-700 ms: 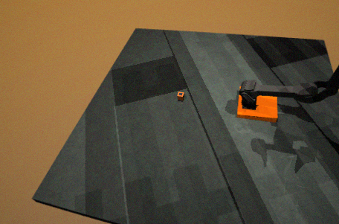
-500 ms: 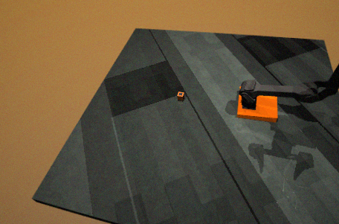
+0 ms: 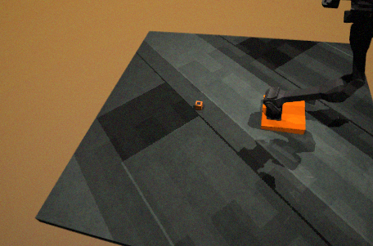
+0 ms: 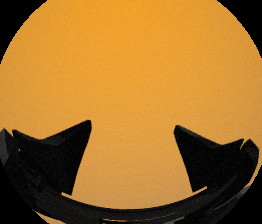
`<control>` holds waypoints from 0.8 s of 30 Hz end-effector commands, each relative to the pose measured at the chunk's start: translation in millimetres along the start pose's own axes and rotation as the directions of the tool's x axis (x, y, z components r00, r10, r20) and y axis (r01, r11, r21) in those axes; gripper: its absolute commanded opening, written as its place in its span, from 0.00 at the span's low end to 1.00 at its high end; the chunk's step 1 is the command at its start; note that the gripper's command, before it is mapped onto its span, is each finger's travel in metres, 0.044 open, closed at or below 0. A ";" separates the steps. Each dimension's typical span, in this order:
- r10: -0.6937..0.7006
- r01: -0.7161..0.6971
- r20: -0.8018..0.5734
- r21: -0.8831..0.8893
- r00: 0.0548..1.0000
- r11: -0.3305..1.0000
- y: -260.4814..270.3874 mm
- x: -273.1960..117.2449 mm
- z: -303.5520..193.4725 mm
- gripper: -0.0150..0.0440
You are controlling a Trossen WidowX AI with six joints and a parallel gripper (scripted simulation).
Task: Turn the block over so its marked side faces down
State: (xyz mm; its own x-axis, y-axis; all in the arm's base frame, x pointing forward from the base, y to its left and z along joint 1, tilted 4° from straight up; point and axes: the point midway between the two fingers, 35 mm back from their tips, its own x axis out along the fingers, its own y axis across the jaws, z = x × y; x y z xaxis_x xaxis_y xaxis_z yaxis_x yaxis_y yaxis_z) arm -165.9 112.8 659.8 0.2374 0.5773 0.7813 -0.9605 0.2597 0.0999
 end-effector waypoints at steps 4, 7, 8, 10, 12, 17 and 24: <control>-0.253 0.253 0.001 0.006 0.967 0.967 -117.7 24.2 9.1 1.00; -0.352 0.352 -0.014 0.007 0.936 0.936 -164.1 27.7 7.5 1.00; -0.384 0.384 -0.021 0.006 0.923 0.923 -179.9 28.1 6.4 1.00; -0.449 0.449 -0.033 0.002 0.893 0.893 -211.4 27.4 3.4 1.00; -0.512 0.513 -0.045 -0.007 0.858 0.859 -242.7 24.6 -0.3 1.00; -0.606 0.606 -0.069 -0.022 0.792 0.795 -291.0 16.8 -7.8 1.00; -0.725 0.720 -0.129 -0.096 0.676 0.688 -365.7 -1.3 -28.0 1.00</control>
State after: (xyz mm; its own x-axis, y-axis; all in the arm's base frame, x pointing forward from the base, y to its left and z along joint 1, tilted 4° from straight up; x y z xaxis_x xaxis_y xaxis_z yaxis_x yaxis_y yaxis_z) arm 146.9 47.0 627.7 0.8199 0.3340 0.4649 -0.5634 0.6146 0.5520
